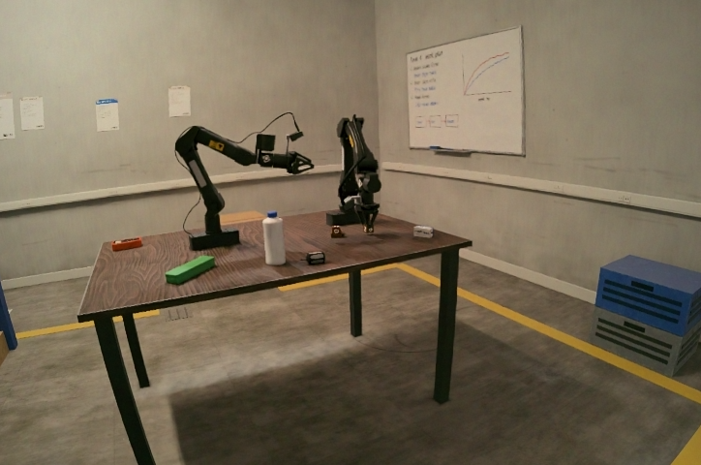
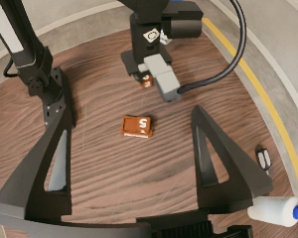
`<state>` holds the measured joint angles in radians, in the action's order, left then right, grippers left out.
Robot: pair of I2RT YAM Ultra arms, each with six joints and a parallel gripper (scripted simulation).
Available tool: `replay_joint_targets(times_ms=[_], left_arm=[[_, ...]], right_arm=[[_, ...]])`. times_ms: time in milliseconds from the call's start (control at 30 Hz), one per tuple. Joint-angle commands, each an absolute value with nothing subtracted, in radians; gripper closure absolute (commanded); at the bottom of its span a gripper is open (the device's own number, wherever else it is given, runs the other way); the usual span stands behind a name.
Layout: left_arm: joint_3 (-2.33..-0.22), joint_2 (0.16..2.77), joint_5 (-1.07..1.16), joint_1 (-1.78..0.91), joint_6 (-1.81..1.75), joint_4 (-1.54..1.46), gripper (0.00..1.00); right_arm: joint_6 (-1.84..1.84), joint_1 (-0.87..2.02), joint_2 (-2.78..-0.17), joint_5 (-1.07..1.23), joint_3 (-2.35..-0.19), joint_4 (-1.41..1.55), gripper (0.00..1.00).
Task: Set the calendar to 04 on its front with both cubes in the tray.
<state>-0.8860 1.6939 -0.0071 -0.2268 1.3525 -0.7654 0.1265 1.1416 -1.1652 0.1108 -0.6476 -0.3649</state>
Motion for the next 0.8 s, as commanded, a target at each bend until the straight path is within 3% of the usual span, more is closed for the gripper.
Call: replay_joint_targets(times_ms=[0, 767], left_arm=[[-0.896, 1.706, 0.003, -0.234, 1.359, -0.745, 0.74], [-0.857, 1.722, 0.003, -0.226, 1.365, -0.702, 0.74]], right_arm=[[0.122, 1.139, -1.16, 0.121, -0.654, -0.393, 0.0], [0.122, 1.139, -1.16, 0.121, -0.654, -0.393, 0.0]])
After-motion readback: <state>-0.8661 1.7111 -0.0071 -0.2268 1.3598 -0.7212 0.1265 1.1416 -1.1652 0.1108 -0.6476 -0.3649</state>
